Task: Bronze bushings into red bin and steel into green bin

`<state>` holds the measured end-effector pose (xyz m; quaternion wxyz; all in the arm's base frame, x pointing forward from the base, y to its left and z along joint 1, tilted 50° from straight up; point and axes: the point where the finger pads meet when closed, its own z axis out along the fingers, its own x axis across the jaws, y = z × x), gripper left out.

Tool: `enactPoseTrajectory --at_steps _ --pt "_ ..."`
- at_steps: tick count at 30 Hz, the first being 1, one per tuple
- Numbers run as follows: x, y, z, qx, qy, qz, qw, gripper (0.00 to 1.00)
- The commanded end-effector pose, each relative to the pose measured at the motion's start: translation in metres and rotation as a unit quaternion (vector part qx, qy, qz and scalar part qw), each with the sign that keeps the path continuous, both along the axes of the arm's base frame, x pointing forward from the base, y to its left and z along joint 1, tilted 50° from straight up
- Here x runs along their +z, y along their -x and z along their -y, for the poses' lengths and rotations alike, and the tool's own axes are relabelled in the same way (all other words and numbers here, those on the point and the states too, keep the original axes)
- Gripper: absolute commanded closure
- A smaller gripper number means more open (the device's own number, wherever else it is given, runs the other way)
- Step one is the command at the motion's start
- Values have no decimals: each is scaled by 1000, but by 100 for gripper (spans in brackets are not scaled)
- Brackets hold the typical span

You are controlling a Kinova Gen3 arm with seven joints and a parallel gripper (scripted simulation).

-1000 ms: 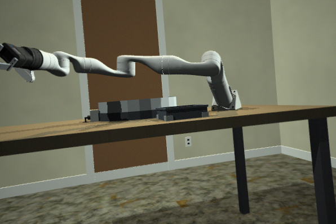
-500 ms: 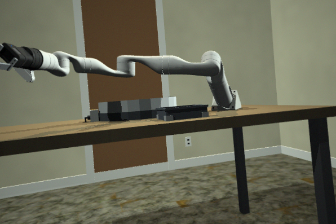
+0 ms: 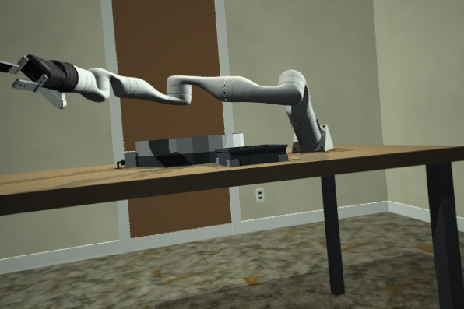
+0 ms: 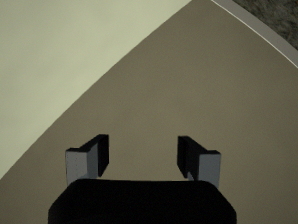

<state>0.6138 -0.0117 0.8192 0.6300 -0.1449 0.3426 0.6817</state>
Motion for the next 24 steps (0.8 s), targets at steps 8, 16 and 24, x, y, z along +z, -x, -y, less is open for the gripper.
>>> enactPoseTrajectory --at_steps 8,16,24 --pt "-44 43 37 -10 -4 -5 1000 0" --pt "-76 86 55 -10 -4 -5 1000 0" --pt "-107 129 72 -10 -4 -5 1000 0"
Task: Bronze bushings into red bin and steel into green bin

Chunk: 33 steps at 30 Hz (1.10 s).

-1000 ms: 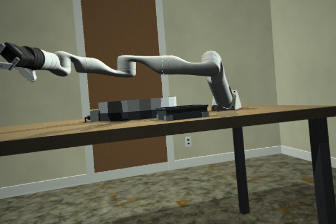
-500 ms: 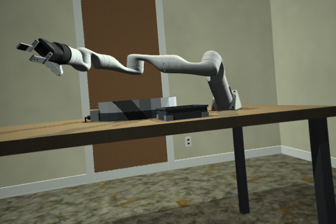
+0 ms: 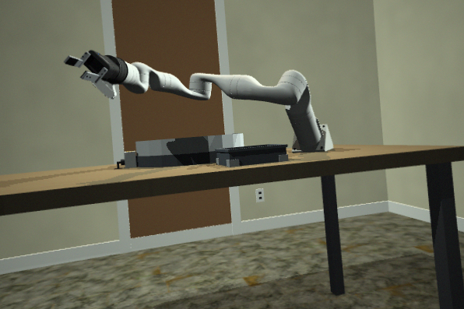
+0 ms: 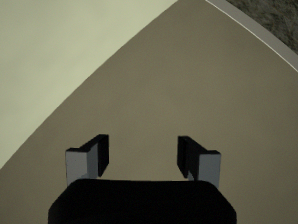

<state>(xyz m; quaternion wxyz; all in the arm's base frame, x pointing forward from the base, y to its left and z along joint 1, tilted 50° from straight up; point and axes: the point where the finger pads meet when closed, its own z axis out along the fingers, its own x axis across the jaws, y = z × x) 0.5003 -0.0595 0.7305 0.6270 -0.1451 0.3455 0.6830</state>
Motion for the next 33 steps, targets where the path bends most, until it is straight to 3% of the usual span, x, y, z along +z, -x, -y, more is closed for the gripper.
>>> enactPoseTrajectory --at_steps 1,6,11,14,17,19,21,24,29,32,33 --pt "-18 16 25 -13 -6 -2 1000 0" --pt "-19 16 25 -13 -6 -2 1000 0" --pt "-51 60 43 -13 -6 -2 1000 0" --pt "-51 60 43 -13 -6 -2 1000 0" --pt "-70 86 54 -13 -6 -2 1000 0" --pt "-70 86 54 -13 -6 -2 1000 0" --pt "-83 103 62 -13 -6 -2 1000 0" --pt "-83 103 62 -13 -6 -2 1000 0" --pt "-115 146 80 -13 -6 -2 1000 0" --pt "-115 146 80 -13 -6 -2 1000 0" --pt "-121 155 83 -13 -6 -2 1000 0"
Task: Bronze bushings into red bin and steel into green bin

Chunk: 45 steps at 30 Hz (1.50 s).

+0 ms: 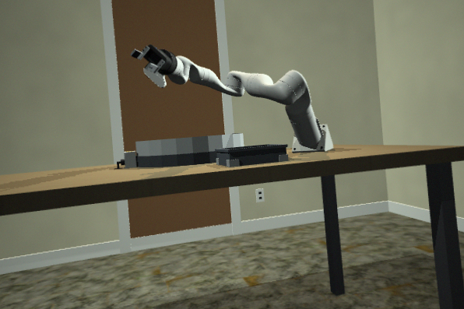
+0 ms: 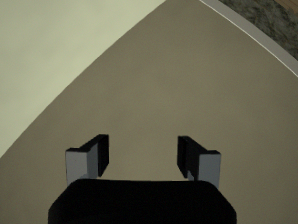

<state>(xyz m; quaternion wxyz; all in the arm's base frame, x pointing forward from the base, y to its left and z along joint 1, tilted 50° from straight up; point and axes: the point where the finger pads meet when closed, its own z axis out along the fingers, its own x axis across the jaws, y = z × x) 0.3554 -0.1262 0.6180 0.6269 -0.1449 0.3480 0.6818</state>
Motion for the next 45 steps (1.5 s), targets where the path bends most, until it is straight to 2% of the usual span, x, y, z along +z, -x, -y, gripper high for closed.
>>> enactPoseTrajectory --at_steps 1,3,6,9,14,17,18,20,24,27,32,37,42,45 --pt "-15 19 20 -12 -8 -1 1000 0" --pt "-15 19 20 -12 -8 -1 1000 0" --pt "-34 45 31 -12 -8 -1 1000 0" --pt "-34 45 31 -12 -8 -1 1000 0" --pt "-66 88 49 -12 -8 -1 1000 0" --pt "-66 88 49 -12 -8 -1 1000 0" --pt "-73 97 53 -12 -8 -1 1000 0" --pt "-73 97 53 -12 -8 -1 1000 0" --pt "-98 131 68 -12 -8 -1 1000 0" --pt "-98 131 68 -12 -8 -1 1000 0" --pt "-130 175 86 -12 -8 -1 1000 0" --pt "-130 175 86 -12 -8 -1 1000 0" --pt "-162 218 104 -12 -8 -1 1000 0" --pt "-162 218 104 -12 -8 -1 1000 0"
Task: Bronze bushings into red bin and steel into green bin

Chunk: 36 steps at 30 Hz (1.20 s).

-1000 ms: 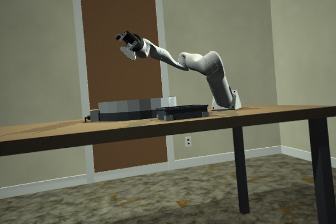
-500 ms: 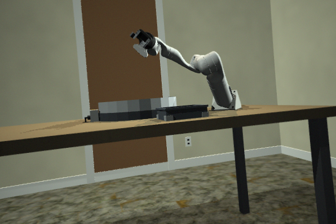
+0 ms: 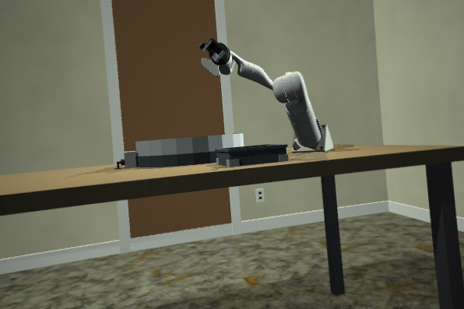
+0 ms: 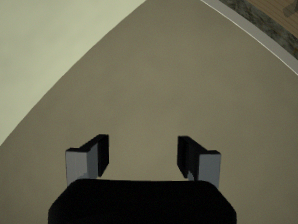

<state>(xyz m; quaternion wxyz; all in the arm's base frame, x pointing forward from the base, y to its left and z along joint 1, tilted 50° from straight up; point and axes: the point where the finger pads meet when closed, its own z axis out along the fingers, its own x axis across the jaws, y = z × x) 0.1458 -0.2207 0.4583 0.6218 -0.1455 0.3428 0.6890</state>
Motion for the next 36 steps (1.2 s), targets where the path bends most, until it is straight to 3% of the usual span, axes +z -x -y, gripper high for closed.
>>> enactPoseTrajectory --at_steps 1,9,13,15,18,21,22,24,30,33,36 --pt "-3 9 9 -21 -3 -1 1000 0" --pt "-3 9 9 -21 -3 -1 1000 0" --pt "-3 8 9 -43 88 -74 992 0" --pt "-2 8 9 -51 116 -96 987 0" --pt "-2 8 9 -51 116 -96 987 0" --pt "-3 8 9 -69 184 -150 969 0" --pt "-2 8 9 -70 187 -152 968 0" --pt "-3 8 9 -80 227 -185 953 0" --pt "-2 8 9 -82 233 -189 951 0" --pt "-2 8 9 -99 300 -242 917 0" --pt "-2 8 9 -111 343 -276 891 0"
